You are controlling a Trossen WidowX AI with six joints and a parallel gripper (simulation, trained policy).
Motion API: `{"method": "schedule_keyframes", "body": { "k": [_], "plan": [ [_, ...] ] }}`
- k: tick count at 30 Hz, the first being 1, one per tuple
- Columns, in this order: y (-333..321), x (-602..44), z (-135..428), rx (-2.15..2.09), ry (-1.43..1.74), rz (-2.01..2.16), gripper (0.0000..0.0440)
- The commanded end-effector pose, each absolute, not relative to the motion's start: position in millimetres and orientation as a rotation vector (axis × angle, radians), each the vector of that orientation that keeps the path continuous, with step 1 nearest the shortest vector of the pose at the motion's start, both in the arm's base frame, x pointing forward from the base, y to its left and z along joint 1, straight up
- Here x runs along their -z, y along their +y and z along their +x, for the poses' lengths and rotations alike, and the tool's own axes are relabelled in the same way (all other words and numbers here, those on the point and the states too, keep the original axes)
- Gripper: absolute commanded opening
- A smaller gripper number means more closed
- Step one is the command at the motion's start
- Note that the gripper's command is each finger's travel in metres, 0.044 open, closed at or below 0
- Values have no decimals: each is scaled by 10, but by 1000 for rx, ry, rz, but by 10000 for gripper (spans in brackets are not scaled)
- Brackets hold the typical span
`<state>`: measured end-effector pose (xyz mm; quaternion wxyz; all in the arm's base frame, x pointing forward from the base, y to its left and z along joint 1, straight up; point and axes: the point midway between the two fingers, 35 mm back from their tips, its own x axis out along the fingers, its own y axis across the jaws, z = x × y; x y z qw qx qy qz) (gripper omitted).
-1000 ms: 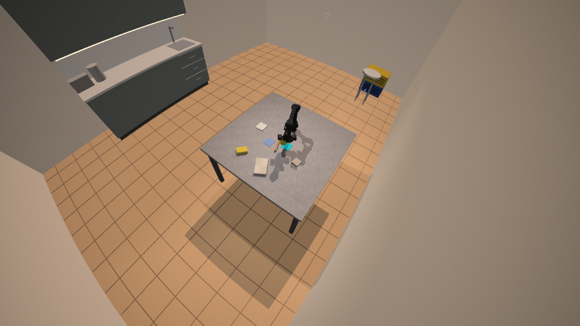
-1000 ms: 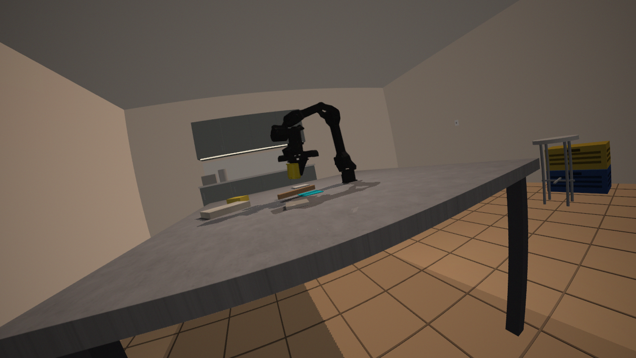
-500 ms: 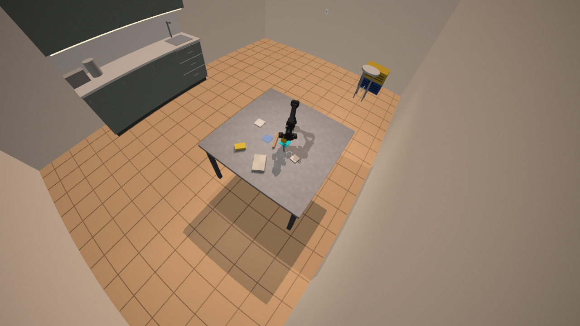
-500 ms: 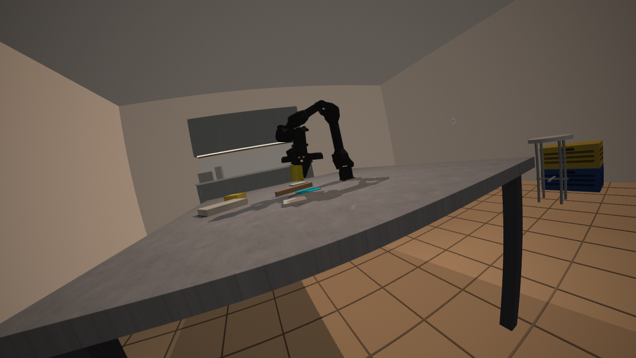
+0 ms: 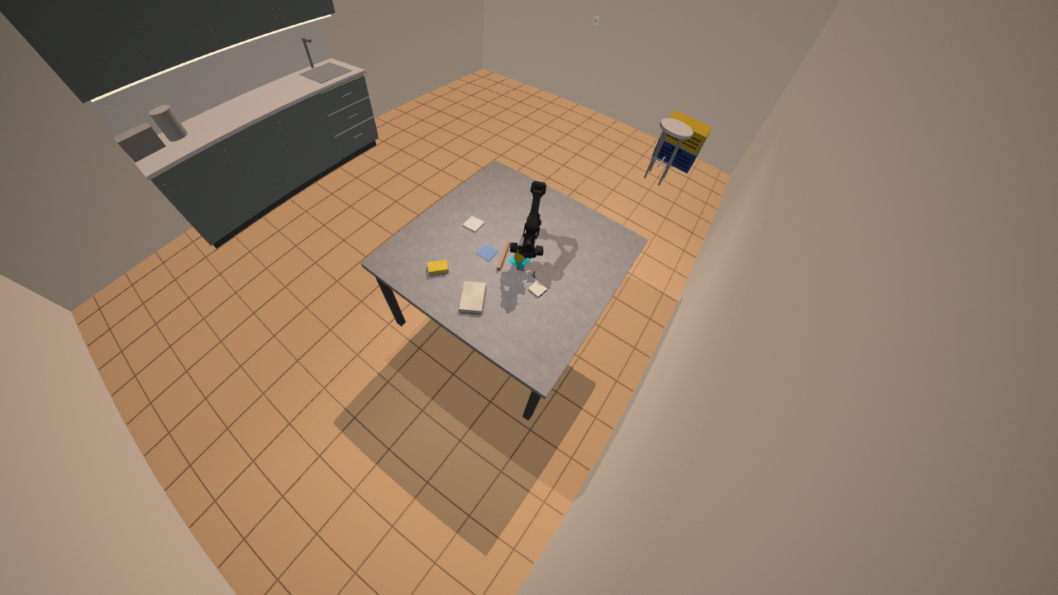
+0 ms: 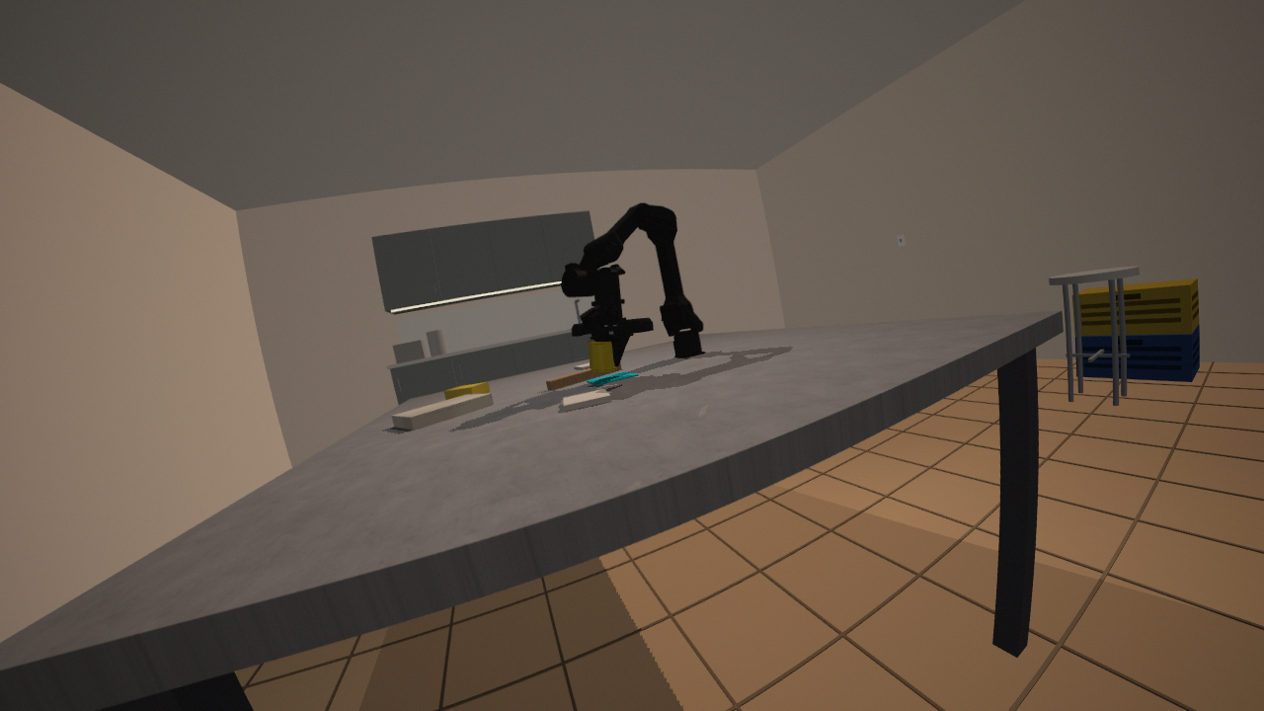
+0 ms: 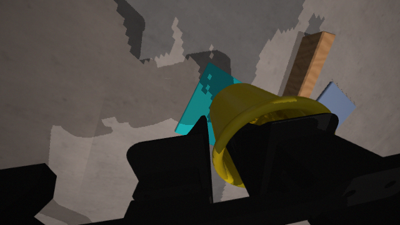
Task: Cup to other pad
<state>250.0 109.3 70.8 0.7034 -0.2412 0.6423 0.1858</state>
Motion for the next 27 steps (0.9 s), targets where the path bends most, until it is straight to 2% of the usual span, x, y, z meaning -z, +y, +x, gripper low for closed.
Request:
{"method": "schedule_keyframes", "body": {
  "k": [1,10,12,16,17,27],
  "plan": [
    [1061,-615,2455,-391,1426,-527,25],
    [1021,-523,2451,-373,1408,-498,61],
    [1028,-549,2471,-375,1393,-486,87],
    [1051,-613,2529,-377,1354,-453,174],
    [1061,-633,2537,-380,1344,-445,181],
    [1075,-784,2493,-413,1288,-410,199]
  ]
}}
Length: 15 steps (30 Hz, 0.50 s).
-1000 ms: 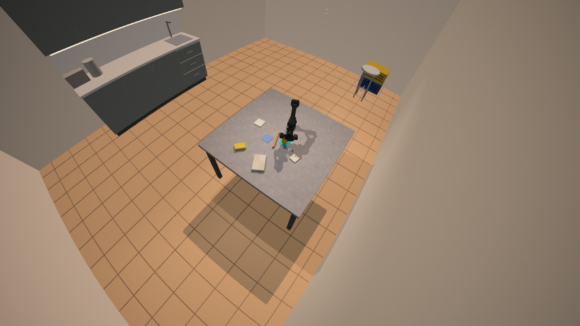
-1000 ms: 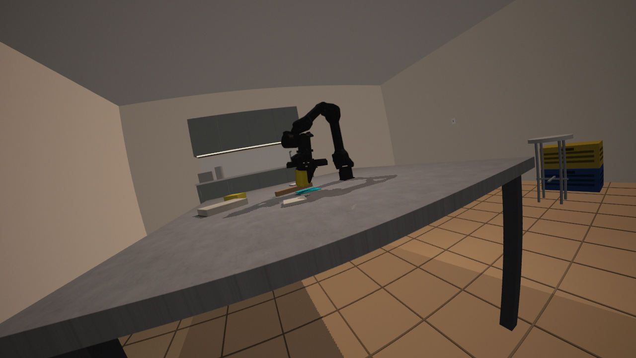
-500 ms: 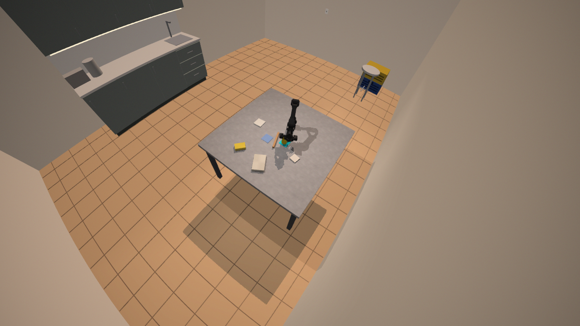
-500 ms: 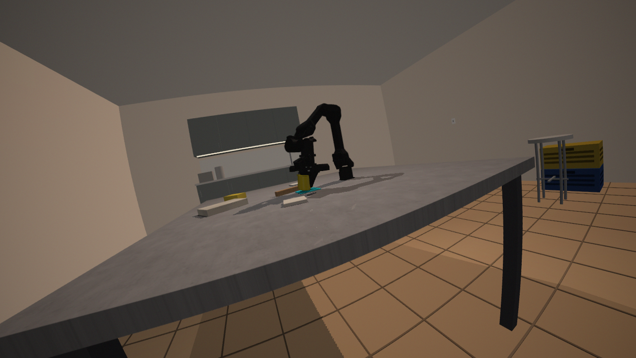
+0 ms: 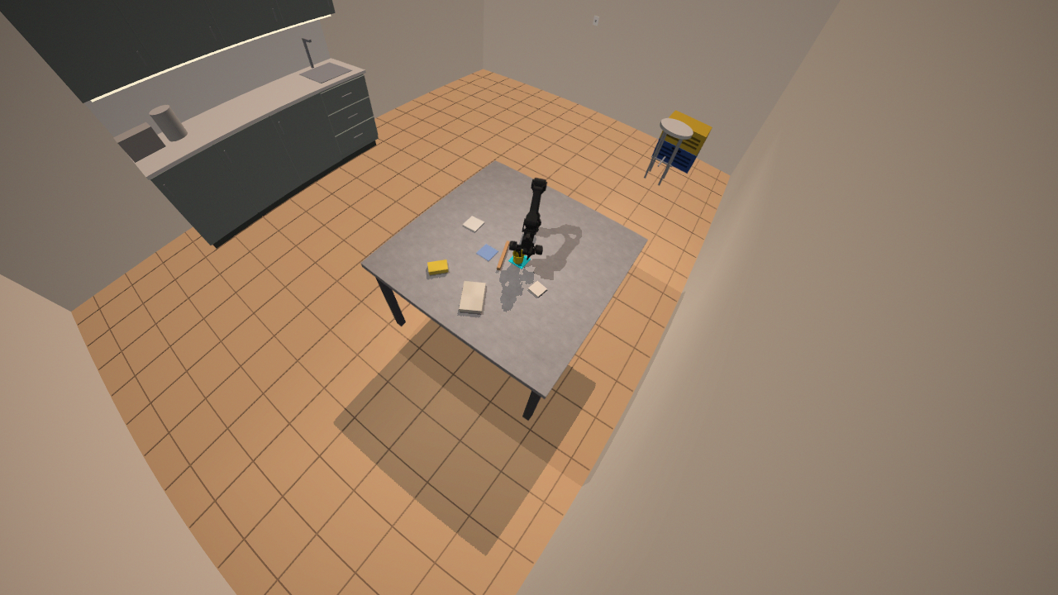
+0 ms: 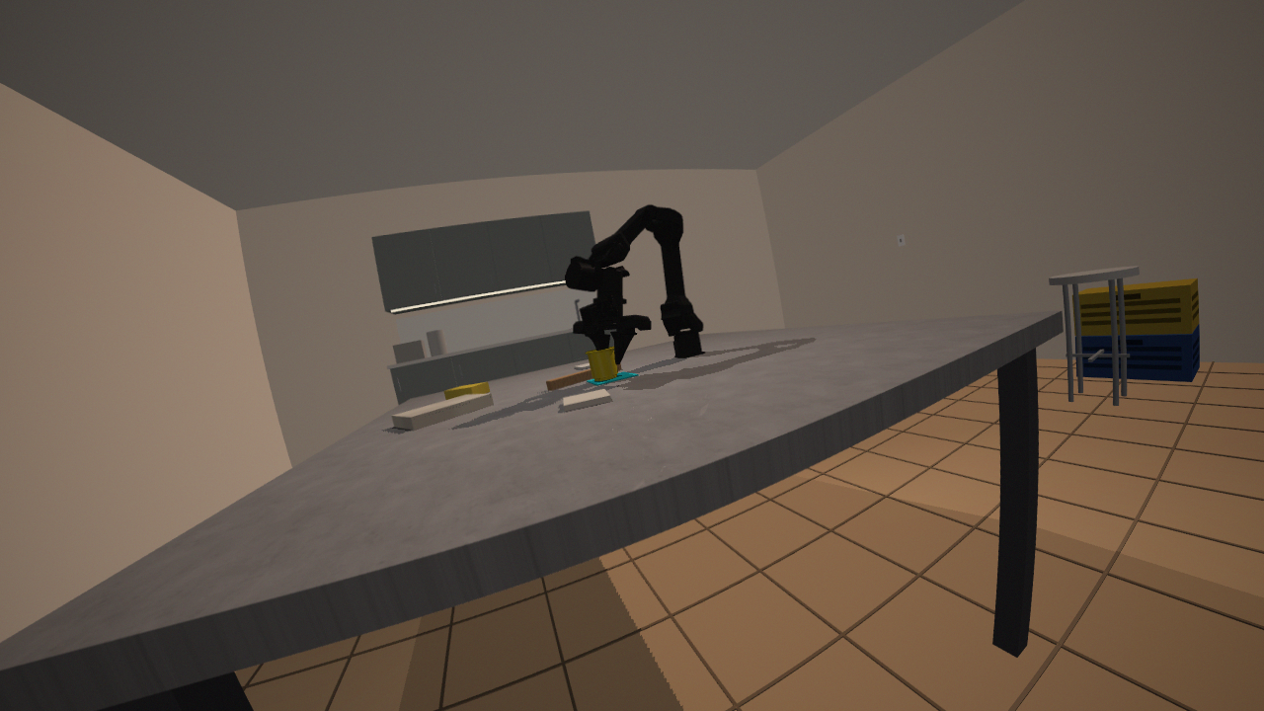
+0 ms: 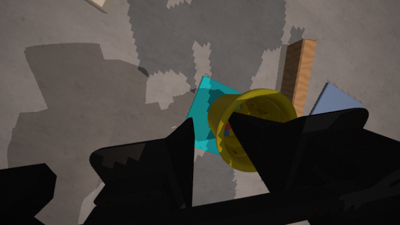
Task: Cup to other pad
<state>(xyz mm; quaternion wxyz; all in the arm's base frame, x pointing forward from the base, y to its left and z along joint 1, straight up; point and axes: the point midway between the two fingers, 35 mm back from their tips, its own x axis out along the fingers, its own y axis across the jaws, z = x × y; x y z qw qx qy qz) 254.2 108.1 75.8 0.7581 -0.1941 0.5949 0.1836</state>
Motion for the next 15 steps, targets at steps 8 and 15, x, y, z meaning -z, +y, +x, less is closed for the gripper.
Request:
{"method": "schedule_keyframes", "body": {
  "k": [8,15],
  "plan": [
    [1071,-909,2426,-430,1257,-387,238],
    [1067,-1059,2388,-436,1219,-364,280]
  ]
}}
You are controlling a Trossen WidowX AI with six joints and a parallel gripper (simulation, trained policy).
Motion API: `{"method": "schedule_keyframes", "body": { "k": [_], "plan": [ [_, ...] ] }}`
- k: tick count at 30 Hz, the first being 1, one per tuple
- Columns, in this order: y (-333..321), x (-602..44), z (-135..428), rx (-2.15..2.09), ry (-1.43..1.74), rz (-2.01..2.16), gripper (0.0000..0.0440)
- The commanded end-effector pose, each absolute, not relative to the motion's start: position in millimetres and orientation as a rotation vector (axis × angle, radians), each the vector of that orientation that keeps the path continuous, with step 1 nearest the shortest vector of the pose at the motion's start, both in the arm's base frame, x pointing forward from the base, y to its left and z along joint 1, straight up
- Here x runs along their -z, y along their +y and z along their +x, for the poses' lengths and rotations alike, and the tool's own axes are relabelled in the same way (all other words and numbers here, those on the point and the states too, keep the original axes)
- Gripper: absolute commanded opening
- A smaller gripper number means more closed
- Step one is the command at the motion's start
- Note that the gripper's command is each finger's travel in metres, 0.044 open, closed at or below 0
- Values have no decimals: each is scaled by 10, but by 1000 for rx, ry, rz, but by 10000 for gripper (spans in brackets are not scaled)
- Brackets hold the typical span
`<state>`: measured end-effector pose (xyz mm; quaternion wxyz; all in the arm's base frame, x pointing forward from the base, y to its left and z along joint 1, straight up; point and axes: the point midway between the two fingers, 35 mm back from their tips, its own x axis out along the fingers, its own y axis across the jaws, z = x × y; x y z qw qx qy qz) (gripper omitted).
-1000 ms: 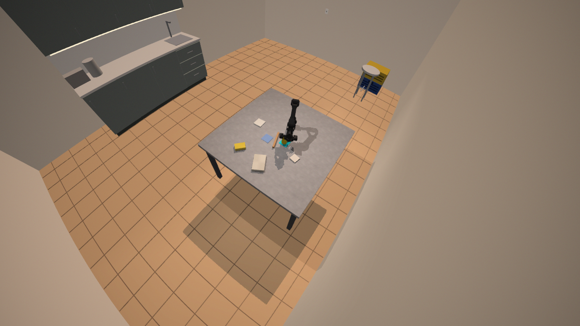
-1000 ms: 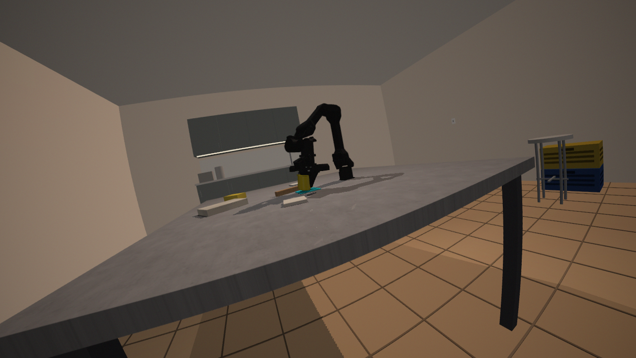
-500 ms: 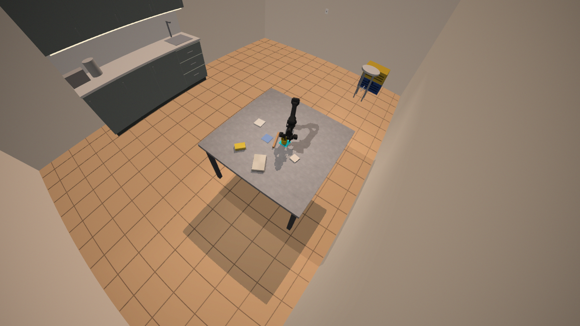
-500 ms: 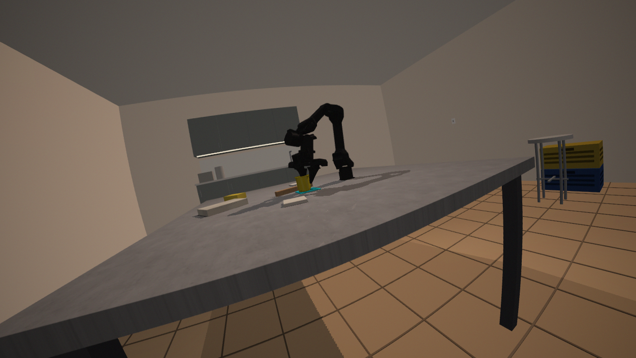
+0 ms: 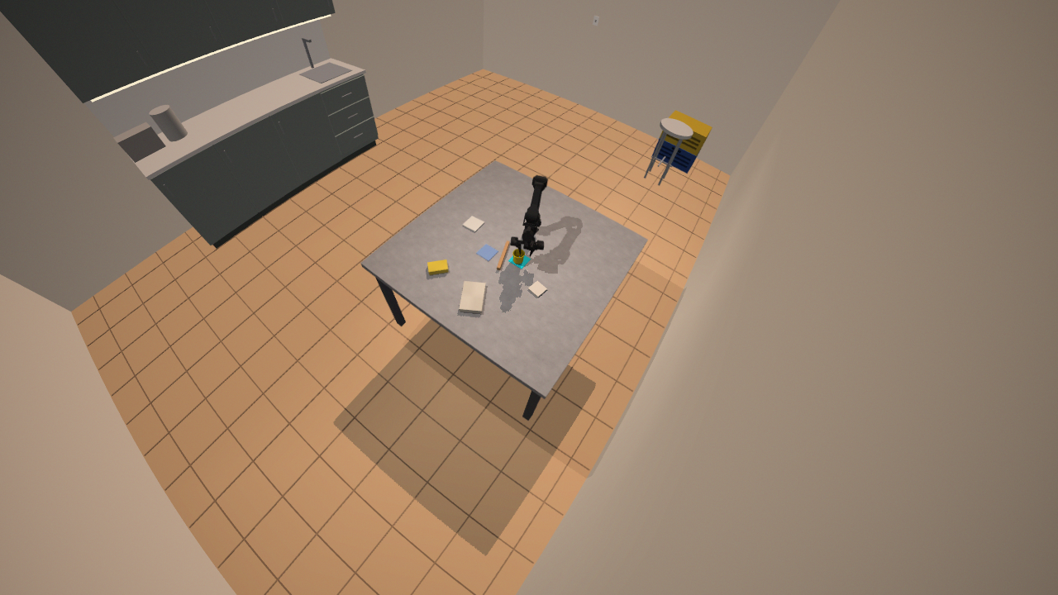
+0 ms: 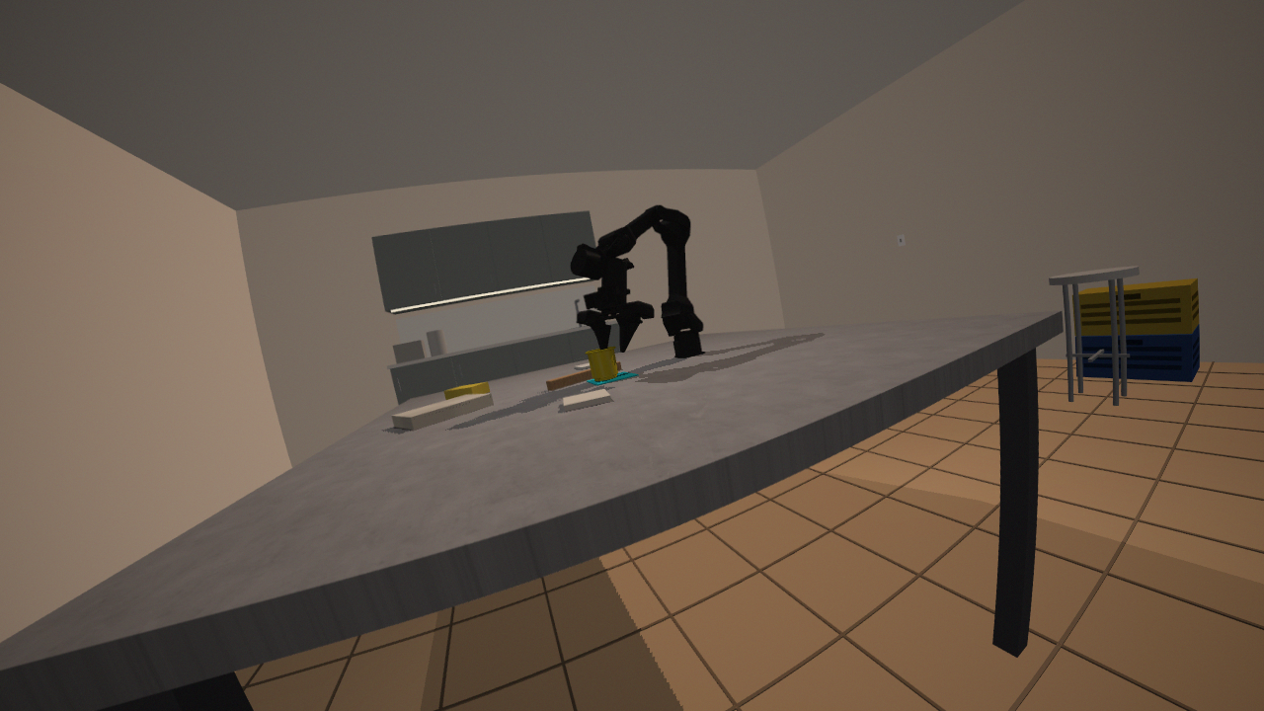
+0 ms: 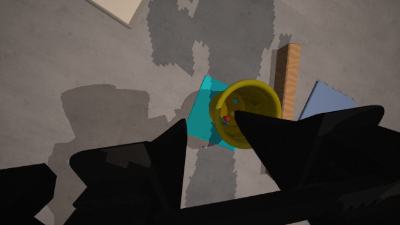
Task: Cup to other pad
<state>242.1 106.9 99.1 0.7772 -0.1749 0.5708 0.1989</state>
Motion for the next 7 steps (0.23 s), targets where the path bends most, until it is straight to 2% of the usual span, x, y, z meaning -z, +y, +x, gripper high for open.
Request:
{"method": "schedule_keyframes", "body": {
  "k": [1,7],
  "plan": [
    [1067,-1085,2385,-436,1212,-361,285],
    [1063,-1274,2390,-438,1159,-344,322]
  ]
}}
